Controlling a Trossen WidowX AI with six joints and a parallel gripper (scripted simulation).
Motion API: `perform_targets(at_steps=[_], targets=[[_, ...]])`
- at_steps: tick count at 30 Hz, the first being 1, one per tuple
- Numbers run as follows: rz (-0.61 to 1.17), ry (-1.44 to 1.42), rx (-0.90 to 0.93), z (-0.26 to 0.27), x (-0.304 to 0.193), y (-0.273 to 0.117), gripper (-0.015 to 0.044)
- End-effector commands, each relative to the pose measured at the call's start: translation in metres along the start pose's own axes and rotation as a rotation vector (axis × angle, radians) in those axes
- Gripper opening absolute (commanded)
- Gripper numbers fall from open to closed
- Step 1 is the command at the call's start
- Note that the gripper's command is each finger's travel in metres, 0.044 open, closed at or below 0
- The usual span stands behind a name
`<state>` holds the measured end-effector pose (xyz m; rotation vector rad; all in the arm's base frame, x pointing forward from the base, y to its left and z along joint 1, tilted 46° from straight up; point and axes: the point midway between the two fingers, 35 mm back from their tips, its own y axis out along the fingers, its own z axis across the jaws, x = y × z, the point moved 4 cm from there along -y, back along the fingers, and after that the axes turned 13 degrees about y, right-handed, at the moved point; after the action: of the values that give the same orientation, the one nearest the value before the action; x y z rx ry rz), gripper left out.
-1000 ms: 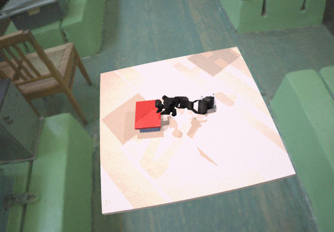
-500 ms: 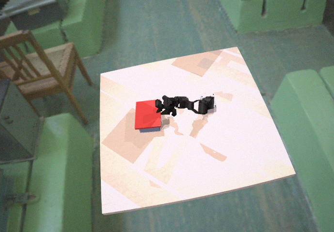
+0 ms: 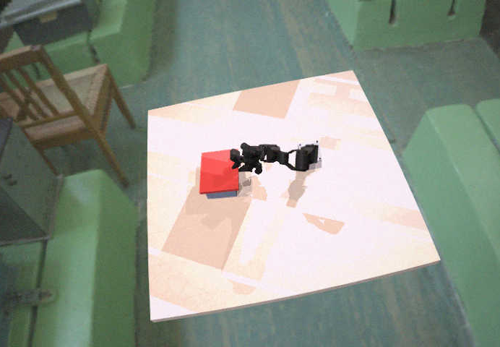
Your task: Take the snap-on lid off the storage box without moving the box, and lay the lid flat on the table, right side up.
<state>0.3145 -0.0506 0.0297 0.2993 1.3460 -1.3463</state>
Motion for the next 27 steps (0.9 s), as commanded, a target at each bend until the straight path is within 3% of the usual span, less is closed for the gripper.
perform_targets(at_steps=[1, 27], targets=[[0.004, -0.003, 0.005, 0.0028, -0.0002, -0.0025, 0.0000], [0.003, -0.003, 0.005, 0.0064, -0.0008, -0.0064, 0.0000]])
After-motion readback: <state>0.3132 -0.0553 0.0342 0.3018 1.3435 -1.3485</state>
